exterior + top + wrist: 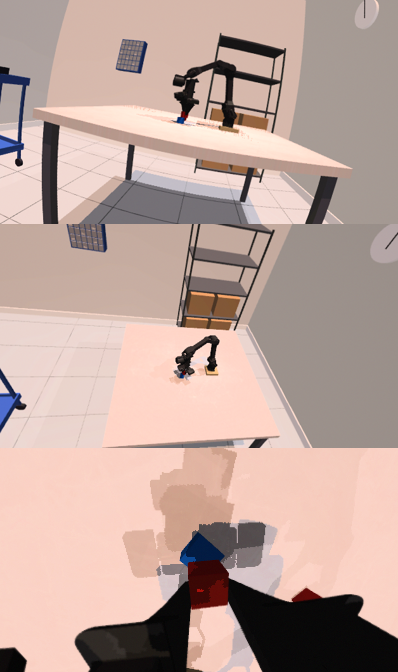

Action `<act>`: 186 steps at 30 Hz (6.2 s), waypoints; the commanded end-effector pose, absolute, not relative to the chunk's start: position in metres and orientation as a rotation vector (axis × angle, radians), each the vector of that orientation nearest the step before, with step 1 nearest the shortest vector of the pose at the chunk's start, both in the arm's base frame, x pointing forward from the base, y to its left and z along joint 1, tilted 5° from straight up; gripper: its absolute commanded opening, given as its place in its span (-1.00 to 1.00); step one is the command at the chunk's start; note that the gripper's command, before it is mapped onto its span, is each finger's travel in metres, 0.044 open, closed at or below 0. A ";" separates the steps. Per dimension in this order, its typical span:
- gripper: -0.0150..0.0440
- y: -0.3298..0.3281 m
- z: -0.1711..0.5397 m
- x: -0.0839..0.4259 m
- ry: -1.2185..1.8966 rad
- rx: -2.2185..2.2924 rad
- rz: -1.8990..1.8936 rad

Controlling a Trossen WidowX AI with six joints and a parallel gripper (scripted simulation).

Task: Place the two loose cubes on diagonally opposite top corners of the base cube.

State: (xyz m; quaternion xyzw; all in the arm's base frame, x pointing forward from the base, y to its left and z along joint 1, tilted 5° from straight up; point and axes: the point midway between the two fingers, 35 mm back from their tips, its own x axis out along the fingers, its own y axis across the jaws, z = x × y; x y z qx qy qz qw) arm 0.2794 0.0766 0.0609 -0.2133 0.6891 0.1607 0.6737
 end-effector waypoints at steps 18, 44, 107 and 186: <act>0.20 0.077 0.071 0.279 1.551 -0.480 0.362; 0.41 -0.001 0.114 0.305 1.498 -0.722 0.605; 0.32 -0.130 0.041 0.298 1.393 -1.051 0.926; -0.14 -0.031 0.138 0.323 1.463 -0.823 0.678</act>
